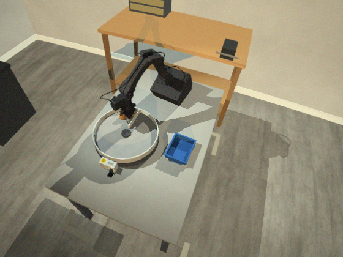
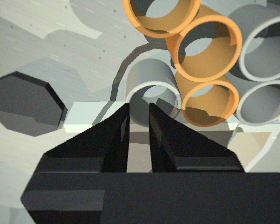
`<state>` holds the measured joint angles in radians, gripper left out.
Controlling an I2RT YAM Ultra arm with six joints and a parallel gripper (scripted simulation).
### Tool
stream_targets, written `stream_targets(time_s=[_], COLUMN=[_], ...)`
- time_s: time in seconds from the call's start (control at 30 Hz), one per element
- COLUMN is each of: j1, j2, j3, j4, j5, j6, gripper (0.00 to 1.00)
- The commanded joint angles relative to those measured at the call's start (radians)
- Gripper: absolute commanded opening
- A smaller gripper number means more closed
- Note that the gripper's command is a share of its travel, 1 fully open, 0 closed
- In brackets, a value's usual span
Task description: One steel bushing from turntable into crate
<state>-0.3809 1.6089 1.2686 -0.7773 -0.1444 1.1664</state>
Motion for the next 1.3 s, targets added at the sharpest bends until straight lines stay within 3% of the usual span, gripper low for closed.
stream_targets(time_s=[0.0, 1.27], j1=[-0.002, -0.010], j2=[-0.036, -0.019], j3=[0.022, 0.039], j4=[0.025, -0.009], j5=[0.014, 0.013], j6=[0.004, -0.001], gripper=[0.15, 0.15])
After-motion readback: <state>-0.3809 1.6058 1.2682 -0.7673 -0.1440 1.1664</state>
